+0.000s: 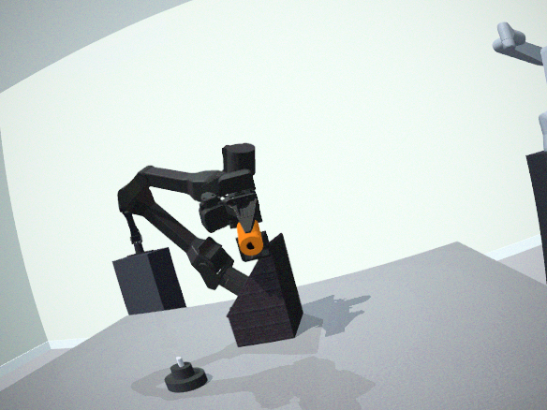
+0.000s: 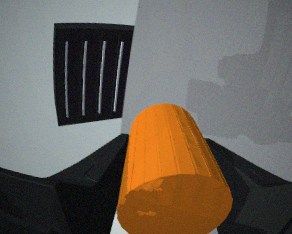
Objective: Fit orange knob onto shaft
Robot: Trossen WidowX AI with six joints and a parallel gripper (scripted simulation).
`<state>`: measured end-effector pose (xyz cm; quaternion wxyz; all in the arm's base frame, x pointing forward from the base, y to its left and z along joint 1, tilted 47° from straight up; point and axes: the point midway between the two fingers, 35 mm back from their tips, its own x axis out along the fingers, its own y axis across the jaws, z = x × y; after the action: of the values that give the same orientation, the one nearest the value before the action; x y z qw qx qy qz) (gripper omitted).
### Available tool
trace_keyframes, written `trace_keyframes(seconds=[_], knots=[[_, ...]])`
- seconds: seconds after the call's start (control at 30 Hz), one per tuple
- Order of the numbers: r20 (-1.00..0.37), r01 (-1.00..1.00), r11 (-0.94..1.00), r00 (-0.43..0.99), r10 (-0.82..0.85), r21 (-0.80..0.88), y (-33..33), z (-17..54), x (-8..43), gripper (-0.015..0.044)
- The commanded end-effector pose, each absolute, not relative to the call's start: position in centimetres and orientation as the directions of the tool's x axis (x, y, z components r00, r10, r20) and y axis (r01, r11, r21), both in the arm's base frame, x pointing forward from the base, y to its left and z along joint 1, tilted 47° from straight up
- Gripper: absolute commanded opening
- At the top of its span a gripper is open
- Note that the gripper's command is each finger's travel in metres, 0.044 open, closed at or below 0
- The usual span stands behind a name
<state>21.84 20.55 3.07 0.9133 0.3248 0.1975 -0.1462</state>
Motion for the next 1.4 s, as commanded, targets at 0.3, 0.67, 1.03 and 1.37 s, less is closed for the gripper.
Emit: trace_keyframes(seconds=[0.3,0.67,1.03,1.37], knots=[[-0.471,0.422,0.737,0.867,-0.160,0.528,20.2,2.7,22.0,0.0000],[-0.575,0.597,0.687,0.757,-0.312,0.414,19.0,1.3,22.9,0.0000],[-0.658,0.763,0.591,0.590,-0.469,0.264,17.8,-0.2,23.8,0.0000],[-0.699,0.876,0.469,0.403,-0.591,0.110,16.6,-1.5,24.6,0.0000]])
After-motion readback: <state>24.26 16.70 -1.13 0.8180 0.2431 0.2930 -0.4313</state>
